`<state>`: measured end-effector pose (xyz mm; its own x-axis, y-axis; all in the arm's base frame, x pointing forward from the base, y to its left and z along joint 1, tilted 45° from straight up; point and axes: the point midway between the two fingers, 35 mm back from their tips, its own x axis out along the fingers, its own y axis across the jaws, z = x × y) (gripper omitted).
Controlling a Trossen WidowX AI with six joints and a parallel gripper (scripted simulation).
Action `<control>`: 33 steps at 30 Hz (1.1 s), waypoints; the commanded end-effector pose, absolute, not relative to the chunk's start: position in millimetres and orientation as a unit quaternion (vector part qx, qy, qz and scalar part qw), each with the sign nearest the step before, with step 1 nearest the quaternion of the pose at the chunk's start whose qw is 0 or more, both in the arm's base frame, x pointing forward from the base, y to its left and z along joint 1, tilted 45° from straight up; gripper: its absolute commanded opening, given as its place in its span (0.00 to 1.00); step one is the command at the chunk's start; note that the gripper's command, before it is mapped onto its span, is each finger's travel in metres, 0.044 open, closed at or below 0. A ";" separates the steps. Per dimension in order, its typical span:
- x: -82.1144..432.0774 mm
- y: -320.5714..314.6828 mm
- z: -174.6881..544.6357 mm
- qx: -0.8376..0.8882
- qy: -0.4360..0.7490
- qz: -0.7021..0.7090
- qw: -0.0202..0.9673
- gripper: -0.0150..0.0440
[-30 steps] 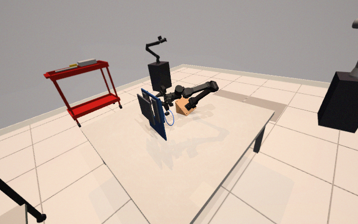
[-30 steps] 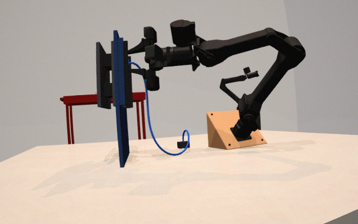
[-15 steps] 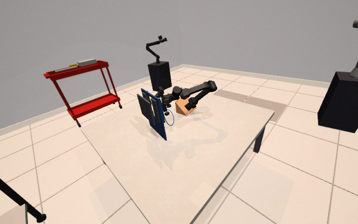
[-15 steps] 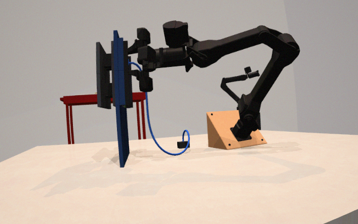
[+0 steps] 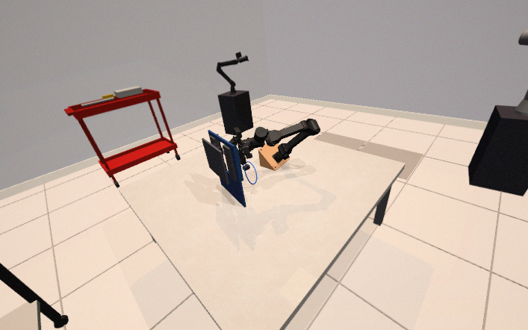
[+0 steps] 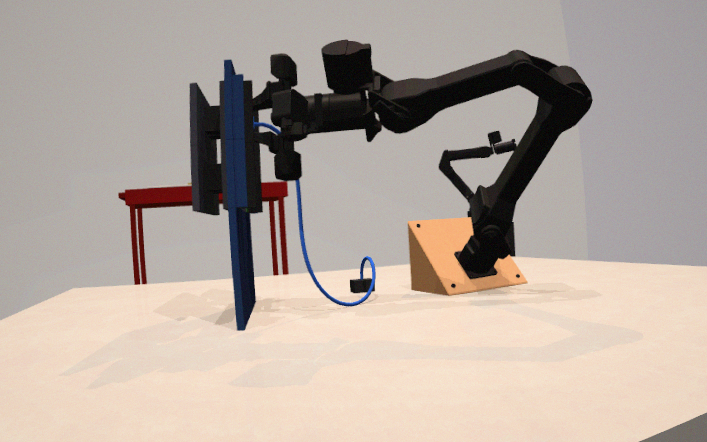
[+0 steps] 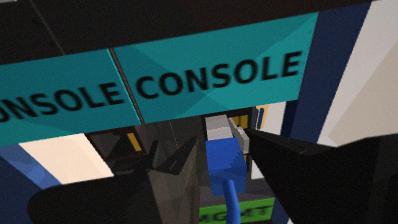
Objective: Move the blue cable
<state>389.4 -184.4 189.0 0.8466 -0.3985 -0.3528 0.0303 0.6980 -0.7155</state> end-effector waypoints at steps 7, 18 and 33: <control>389.5 -183.7 188.6 -0.369 0.249 -0.119 0.887 0.42; 389.5 -183.7 188.6 -0.369 0.249 -0.119 0.887 0.30; 386.7 -183.7 189.4 -0.368 0.248 -0.122 0.888 0.25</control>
